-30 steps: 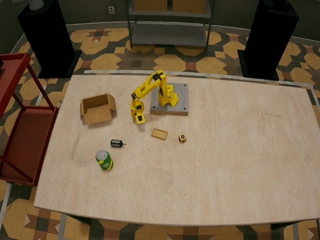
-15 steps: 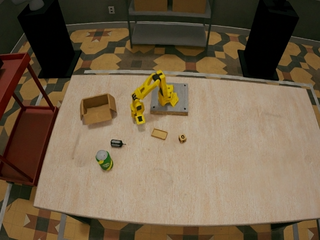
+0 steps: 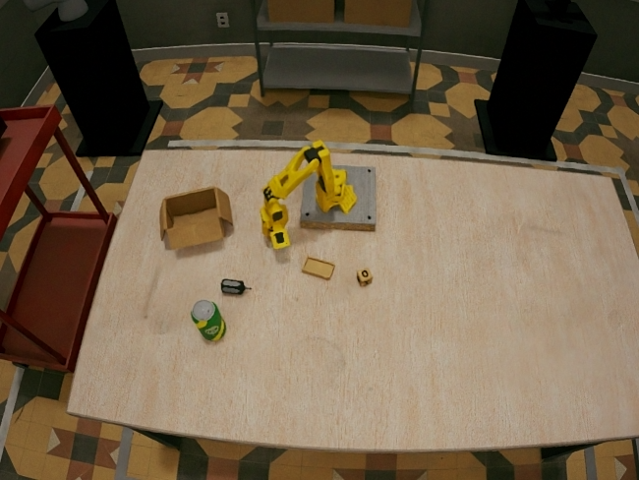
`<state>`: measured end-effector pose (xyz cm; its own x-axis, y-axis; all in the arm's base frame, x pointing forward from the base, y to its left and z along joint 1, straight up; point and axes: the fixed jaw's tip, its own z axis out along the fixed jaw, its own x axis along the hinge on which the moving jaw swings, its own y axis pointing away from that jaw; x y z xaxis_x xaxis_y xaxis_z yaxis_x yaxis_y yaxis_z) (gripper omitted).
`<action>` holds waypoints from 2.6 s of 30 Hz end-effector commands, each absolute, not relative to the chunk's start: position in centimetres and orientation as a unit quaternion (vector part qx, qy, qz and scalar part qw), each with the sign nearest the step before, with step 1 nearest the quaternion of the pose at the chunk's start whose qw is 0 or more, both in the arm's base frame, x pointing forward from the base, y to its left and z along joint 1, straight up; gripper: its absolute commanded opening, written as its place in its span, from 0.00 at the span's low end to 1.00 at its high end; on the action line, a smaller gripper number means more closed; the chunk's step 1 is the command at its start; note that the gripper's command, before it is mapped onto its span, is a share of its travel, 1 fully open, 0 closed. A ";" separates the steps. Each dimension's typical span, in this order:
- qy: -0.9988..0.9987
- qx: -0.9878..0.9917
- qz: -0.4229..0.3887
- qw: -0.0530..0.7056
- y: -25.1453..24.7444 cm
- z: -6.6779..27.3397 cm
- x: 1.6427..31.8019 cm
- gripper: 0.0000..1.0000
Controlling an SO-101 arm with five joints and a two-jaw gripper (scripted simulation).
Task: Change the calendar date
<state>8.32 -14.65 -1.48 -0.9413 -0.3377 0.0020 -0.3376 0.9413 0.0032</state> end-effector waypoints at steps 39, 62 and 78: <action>-0.985 0.173 -0.009 0.003 -14.4 -1.8 8.1 0.36; -0.985 0.173 -0.009 0.003 -14.7 3.2 8.2 0.36; -0.985 0.173 -0.009 0.003 -14.5 4.2 8.1 0.36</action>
<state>8.15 -14.34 3.82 -0.9412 -0.3377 0.0073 -0.3373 0.9407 0.0351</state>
